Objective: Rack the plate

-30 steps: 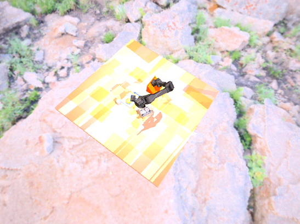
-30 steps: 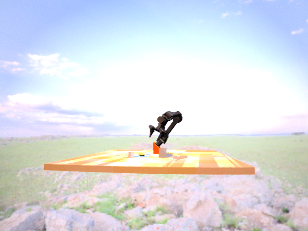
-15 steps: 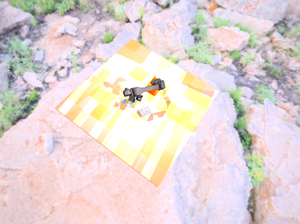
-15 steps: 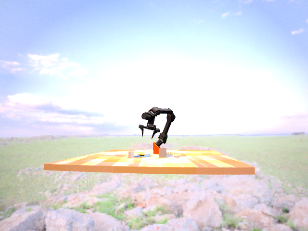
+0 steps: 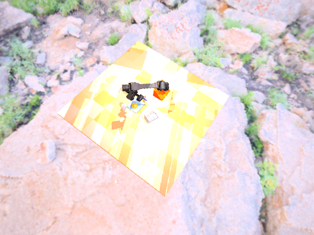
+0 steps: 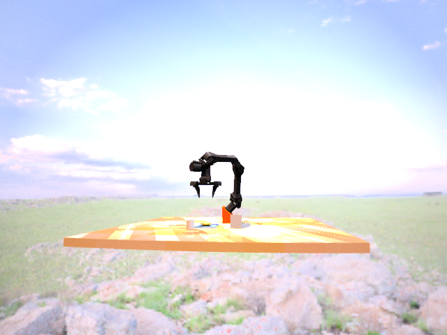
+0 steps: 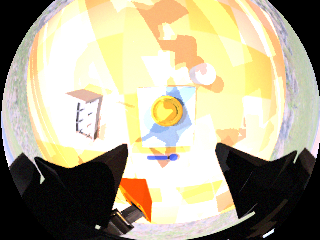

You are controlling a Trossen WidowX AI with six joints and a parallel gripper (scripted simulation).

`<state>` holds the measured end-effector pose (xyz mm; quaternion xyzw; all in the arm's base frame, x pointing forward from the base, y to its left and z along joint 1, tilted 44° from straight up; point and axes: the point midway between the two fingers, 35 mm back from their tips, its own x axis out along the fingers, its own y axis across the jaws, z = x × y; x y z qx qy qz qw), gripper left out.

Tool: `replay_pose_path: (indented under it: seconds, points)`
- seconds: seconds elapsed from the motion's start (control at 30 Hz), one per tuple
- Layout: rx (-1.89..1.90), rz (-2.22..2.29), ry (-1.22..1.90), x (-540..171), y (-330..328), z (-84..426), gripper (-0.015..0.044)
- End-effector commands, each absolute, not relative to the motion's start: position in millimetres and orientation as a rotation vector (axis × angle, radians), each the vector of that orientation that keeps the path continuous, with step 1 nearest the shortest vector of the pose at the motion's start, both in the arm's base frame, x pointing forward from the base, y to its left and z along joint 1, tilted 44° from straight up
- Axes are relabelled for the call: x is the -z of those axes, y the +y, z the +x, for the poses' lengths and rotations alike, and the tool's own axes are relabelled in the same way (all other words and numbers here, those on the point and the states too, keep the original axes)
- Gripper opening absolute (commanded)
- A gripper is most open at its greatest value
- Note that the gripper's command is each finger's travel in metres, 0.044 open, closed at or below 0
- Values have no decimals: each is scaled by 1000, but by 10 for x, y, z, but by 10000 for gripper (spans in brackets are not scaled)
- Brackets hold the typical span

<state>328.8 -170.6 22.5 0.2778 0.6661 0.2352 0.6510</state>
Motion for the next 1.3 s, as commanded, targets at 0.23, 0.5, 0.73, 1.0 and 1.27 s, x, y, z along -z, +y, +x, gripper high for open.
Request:
replay_pose_path:
  seconds: [0.23, 0.5, 0.73, 1.0, 1.27]
  points:
    - [-530, 648, 1503, 376, -1118, 3293, 400]
    - [-533, 650, 1501, 594, -937, 3251, 400]
    - [-533, 650, 1501, 679, -863, 3258, 400]
    - [-533, 650, 1501, 776, -775, 3260, 400]
    - [-534, 650, 1501, 871, -687, 3254, 400]
